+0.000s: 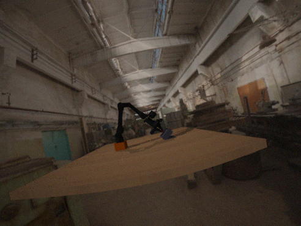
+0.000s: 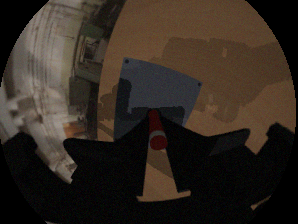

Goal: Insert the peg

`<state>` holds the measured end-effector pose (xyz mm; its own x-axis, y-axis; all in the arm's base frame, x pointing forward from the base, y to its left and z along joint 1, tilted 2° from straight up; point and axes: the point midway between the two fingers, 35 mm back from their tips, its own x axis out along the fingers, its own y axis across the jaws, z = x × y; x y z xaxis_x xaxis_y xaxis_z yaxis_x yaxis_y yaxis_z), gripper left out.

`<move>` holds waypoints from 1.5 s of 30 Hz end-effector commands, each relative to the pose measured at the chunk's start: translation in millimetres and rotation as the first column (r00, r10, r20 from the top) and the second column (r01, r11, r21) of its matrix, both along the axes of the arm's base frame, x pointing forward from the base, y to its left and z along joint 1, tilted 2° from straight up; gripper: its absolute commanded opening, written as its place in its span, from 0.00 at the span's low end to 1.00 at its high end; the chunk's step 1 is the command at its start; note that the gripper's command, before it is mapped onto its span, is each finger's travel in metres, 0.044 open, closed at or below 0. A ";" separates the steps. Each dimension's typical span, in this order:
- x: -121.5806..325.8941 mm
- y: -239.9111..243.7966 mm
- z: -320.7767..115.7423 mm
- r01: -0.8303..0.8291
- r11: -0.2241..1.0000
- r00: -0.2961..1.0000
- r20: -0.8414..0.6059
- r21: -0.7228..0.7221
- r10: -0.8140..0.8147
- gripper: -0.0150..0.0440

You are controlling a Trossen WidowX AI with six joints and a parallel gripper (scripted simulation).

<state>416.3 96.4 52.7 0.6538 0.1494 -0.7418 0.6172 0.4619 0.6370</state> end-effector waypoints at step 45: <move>-16.8 -4.1 24.3 0.000 1.000 1.000 -0.001 0.001 0.000 1.00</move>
